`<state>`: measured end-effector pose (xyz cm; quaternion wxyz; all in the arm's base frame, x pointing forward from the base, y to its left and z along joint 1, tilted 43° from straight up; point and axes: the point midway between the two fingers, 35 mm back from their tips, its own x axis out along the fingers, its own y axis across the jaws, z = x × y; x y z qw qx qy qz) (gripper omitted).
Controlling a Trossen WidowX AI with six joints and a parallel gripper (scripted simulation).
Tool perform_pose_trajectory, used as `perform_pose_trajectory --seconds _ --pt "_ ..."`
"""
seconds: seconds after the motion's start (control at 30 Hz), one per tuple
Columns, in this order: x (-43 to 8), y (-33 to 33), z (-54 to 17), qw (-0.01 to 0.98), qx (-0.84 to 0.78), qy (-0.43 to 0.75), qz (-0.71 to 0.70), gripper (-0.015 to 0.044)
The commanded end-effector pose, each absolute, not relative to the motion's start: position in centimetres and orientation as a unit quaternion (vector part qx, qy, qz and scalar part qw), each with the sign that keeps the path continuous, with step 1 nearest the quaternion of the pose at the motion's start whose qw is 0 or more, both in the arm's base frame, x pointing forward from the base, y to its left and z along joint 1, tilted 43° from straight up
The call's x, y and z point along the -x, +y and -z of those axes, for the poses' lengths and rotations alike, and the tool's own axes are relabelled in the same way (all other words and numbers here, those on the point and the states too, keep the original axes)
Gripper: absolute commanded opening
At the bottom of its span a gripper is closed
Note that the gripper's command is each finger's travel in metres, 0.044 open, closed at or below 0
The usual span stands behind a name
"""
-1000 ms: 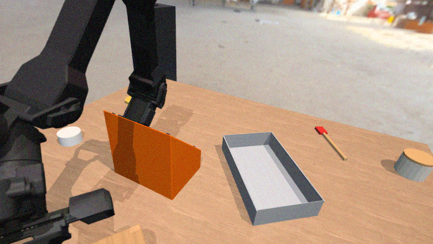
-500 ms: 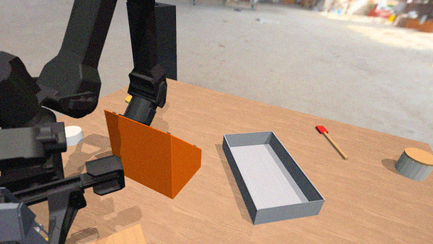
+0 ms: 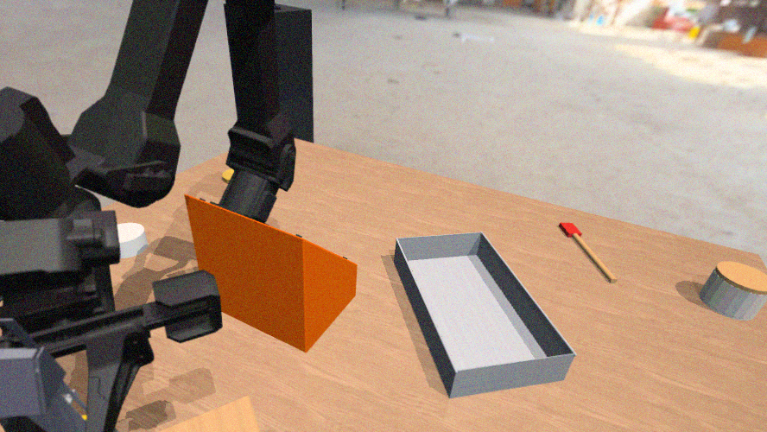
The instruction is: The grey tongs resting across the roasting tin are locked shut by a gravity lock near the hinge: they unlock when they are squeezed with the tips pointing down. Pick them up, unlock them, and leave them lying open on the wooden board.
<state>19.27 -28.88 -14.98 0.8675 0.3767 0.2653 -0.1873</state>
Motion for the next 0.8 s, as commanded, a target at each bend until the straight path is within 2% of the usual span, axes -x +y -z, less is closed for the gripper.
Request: perform_pose_trajectory --seconds 0.0,0.77 --pt "-19.31 -28.94 14.87 0.868 -0.377 0.263 0.187 -0.0150" --pt "-19.59 -29.23 15.80 0.860 -0.384 0.281 0.184 -0.0150"
